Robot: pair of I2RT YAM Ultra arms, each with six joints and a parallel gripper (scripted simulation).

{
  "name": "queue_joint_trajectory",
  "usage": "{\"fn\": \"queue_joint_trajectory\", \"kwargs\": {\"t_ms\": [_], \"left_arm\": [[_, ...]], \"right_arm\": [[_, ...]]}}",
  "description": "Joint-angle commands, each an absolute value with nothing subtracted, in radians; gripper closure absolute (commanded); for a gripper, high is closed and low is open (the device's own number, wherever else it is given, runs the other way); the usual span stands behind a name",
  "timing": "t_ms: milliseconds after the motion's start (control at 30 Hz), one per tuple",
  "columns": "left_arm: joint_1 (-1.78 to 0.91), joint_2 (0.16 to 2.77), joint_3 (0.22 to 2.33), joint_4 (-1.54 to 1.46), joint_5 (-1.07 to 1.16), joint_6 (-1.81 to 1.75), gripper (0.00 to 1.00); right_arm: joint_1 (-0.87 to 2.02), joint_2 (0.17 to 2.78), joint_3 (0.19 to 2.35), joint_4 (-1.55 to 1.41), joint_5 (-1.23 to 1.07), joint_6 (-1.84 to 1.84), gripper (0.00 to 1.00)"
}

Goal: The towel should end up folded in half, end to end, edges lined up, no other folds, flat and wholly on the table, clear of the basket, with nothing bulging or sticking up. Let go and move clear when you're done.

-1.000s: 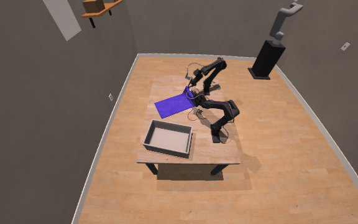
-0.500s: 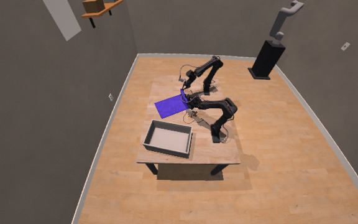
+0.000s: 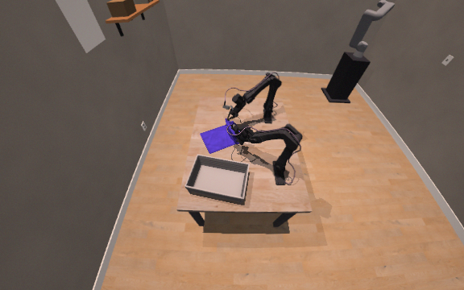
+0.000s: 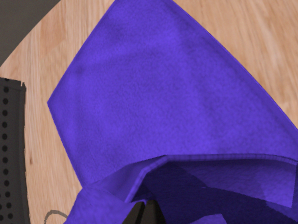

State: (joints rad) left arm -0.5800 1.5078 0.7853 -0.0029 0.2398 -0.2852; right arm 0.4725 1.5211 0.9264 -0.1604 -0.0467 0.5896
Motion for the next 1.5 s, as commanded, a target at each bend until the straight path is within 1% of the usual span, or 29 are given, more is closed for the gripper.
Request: {"fn": "queue_joint_trajectory", "kwargs": {"t_ms": [0,33,133,167,267,300,433,467,500,600,633,733,767,867,900,1067,1100,1200,1467], "left_arm": [[-0.594,1.522,0.831,-0.014,0.172,-0.324,1.00],[-0.551,1.565,0.864,-0.018,0.138,-0.333,1.00],[-0.552,1.576,0.874,-0.020,0.135,-0.334,1.00],[-0.521,1.621,0.912,-0.028,0.131,-0.318,1.00],[-0.522,1.633,0.924,-0.029,0.129,-0.317,1.00],[-0.498,1.676,0.957,-0.028,0.121,-0.329,1.00],[-0.499,1.683,0.964,-0.029,0.120,-0.329,1.00],[-0.507,1.651,0.969,-0.030,0.120,-0.330,1.00],[-0.483,1.728,1.007,-0.042,0.113,-0.316,1.00],[-0.483,1.733,1.013,-0.045,0.113,-0.316,1.00],[-0.466,1.770,1.052,-0.056,0.114,-0.301,1.00],[-0.467,1.777,1.061,-0.059,0.114,-0.301,1.00],[-0.451,1.816,1.098,-0.057,0.117,-0.288,1.00],[-0.452,1.822,1.105,-0.060,0.117,-0.288,1.00],[-0.447,1.853,1.140,-0.076,0.097,-0.299,1.00],[-0.448,1.822,1.147,-0.080,0.095,-0.300,1.00],[-0.445,1.886,1.173,-0.084,0.077,-0.316,1.00],[-0.445,1.891,1.181,-0.087,0.077,-0.315,1.00],[-0.399,1.976,1.289,-0.114,0.130,-0.265,1.00]], "right_arm": [[0.444,1.557,0.971,-0.108,-0.068,0.560,1.00],[0.418,1.630,1.021,-0.086,-0.105,0.528,1.00],[0.419,1.646,1.038,-0.090,-0.109,0.529,1.00],[0.408,1.718,1.081,-0.063,-0.125,0.526,1.00],[0.409,1.729,1.095,-0.066,-0.109,0.527,1.00],[0.398,1.803,1.152,-0.069,-0.140,0.502,1.00],[0.399,1.810,1.162,-0.075,-0.123,0.502,1.00],[0.400,1.781,1.170,-0.101,-0.122,0.503,1.00],[0.385,1.873,1.204,-0.059,-0.162,0.485,1.00],[0.385,1.879,1.212,-0.063,-0.146,0.486,1.00],[0.383,1.932,1.259,-0.092,-0.140,0.493,1.00],[0.384,1.940,1.271,-0.098,-0.139,0.493,1.00],[0.371,1.986,1.315,-0.096,-0.146,0.486,1.00],[0.372,1.991,1.324,-0.087,-0.145,0.486,1.00],[0.360,2.028,1.364,-0.104,-0.173,0.474,1.00],[0.361,1.997,1.373,-0.097,-0.157,0.474,1.00],[0.357,2.063,1.405,-0.111,-0.160,0.464,1.00],[0.357,2.069,1.416,-0.112,-0.161,0.464,1.00],[0.349,2.169,1.544,-0.125,-0.156,0.499,1.00]]}}
